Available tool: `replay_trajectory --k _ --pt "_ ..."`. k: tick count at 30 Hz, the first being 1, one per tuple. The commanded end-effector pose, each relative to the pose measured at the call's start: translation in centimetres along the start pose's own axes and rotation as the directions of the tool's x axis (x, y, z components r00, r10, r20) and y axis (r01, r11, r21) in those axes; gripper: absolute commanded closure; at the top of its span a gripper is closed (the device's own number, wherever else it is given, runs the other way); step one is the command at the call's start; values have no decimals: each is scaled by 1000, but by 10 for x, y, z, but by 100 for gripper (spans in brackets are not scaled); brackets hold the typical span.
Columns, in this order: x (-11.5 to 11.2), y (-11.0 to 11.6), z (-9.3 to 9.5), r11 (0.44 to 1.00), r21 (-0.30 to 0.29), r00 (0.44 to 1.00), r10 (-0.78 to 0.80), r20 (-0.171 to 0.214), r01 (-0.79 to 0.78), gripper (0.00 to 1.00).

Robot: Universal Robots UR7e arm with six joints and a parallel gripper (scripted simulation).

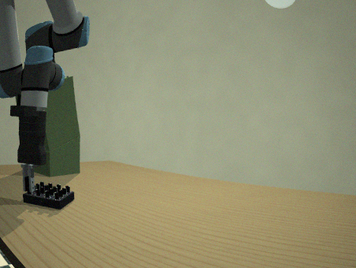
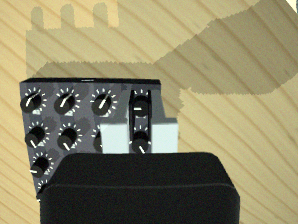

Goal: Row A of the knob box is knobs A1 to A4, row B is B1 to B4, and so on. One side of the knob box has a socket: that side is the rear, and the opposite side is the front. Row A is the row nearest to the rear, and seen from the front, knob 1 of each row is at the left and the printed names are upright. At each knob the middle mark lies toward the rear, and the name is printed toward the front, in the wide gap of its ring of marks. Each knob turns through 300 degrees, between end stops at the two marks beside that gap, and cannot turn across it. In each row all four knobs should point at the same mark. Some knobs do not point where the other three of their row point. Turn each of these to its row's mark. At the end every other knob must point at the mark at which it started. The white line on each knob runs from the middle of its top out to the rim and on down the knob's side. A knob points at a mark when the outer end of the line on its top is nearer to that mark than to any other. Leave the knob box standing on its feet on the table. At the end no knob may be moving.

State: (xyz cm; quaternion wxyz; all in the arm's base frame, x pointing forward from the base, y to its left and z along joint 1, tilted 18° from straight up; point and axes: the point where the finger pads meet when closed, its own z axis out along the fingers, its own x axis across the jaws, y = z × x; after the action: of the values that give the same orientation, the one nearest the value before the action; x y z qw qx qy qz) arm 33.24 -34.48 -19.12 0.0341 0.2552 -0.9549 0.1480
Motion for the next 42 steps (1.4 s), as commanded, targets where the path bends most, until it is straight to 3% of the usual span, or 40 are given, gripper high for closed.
replay_trajectory --k 1,24,42 --pt "1 -2 0 1000 3 1000 2 0 -2 70" --pt "0 -2 0 1000 4 1000 18 0 -18 70" --pt "-1 -3 0 993 5 993 115 1 -115 70"
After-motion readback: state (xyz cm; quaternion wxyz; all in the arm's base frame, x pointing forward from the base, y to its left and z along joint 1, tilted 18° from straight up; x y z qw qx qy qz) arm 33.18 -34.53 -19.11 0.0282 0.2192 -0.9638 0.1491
